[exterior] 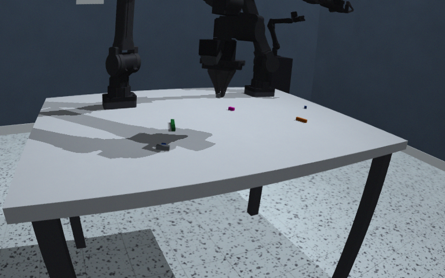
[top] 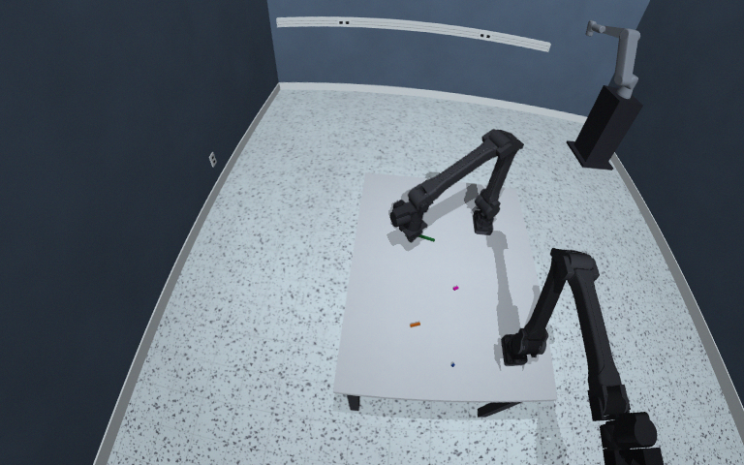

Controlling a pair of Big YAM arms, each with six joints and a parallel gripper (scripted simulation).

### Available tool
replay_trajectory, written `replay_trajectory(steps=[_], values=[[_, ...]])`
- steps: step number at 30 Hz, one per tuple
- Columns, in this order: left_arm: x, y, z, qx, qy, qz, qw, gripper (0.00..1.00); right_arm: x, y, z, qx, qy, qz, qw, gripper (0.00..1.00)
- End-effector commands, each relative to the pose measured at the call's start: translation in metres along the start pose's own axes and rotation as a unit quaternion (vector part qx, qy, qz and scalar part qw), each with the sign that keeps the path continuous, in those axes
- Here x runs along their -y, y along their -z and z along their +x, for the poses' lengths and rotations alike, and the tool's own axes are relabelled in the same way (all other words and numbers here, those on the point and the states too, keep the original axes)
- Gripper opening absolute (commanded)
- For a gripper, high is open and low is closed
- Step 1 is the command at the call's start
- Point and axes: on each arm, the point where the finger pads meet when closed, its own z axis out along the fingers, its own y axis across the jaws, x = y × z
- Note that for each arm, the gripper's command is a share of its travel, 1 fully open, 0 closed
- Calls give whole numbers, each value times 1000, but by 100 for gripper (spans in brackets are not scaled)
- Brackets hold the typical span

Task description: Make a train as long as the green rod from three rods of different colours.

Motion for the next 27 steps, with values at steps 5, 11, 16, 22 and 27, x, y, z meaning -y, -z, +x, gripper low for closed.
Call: replay_trajectory(steps=[5,11,16,22,27], values=[[-5,4,-14,17,6,-5,1000,100,-27,15,5,4,1,-13,1000,4],[-5,4,-14,17,6,-5,1000,100,-78,25,43,2,7,-13,1000,4],[-5,4,-14,17,6,-5,1000,100,-124,32,91,1,14,-14,1000,4],[-5,4,-14,17,6,-5,1000,100,-169,36,156,-1,21,-14,1000,4],[-5,4,-14,17,6,-5,1000,100,-197,36,222,-3,27,-14,1000,4]])
